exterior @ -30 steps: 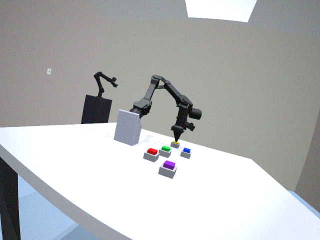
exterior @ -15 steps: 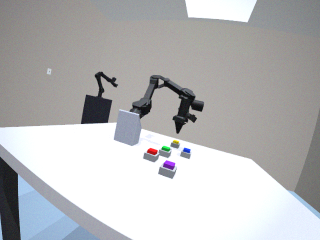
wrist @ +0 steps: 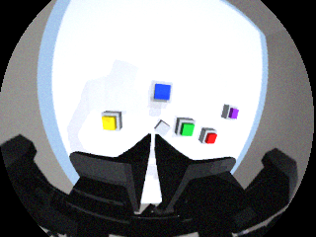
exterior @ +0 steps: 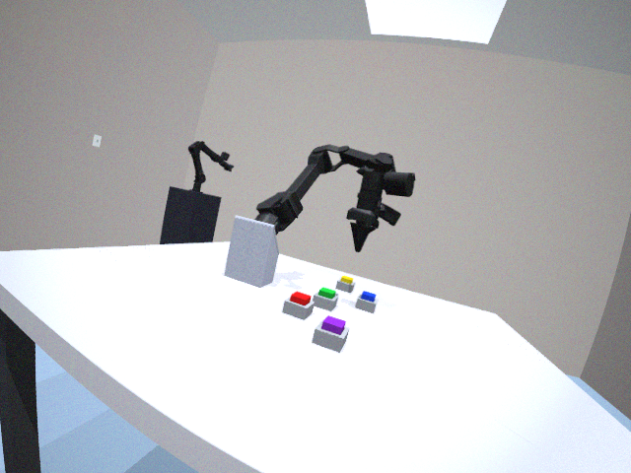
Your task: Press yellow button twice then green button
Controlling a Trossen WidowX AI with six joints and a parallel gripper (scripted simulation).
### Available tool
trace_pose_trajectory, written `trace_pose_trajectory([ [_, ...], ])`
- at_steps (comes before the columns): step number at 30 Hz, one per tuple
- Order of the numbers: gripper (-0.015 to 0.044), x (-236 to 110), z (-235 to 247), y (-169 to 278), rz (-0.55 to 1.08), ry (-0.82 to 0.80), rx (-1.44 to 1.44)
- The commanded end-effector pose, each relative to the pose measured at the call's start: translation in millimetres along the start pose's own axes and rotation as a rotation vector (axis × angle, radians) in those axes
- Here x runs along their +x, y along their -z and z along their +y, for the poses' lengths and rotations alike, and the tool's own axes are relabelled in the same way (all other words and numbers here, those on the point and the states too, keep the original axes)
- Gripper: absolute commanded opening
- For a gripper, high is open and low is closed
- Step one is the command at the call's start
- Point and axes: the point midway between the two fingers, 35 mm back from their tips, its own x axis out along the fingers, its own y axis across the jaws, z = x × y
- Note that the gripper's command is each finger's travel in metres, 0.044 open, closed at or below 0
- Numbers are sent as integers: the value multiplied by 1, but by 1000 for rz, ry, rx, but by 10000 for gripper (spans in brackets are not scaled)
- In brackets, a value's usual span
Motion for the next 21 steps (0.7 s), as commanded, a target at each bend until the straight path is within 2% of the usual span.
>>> trace_pose_trajectory([
  [1, 20, 4, -65, 15, 17, -11, 11],
  [5, 20, 8, -101, 31, 19, -36, 4],
  [9, 20, 11, -102, 30, 19, -36, 4],
  [14, 20, 67, -99, 31, 19, -38, 4],
  [21, 20, 72, -99, 32, 19, -38, 4],
])
